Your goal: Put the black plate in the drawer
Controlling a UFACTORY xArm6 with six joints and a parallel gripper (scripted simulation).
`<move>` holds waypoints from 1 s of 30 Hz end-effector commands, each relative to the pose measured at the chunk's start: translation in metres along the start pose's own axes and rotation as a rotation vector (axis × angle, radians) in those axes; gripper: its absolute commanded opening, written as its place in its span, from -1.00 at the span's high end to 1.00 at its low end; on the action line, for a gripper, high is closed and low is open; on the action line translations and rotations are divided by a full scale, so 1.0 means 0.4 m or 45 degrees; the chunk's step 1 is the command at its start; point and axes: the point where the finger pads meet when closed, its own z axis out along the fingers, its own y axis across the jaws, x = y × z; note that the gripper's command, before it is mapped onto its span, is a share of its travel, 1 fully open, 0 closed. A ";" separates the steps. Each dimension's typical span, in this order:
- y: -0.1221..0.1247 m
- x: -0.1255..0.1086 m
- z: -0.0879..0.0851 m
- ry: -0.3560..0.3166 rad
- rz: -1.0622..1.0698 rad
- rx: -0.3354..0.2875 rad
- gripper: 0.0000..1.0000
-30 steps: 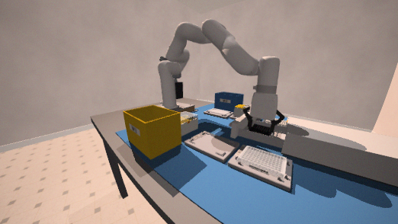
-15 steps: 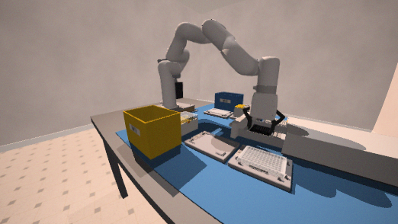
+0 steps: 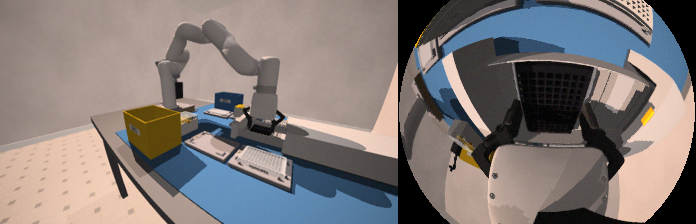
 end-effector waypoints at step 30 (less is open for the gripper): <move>0.004 0.000 -0.110 0.000 0.000 -0.007 -1.00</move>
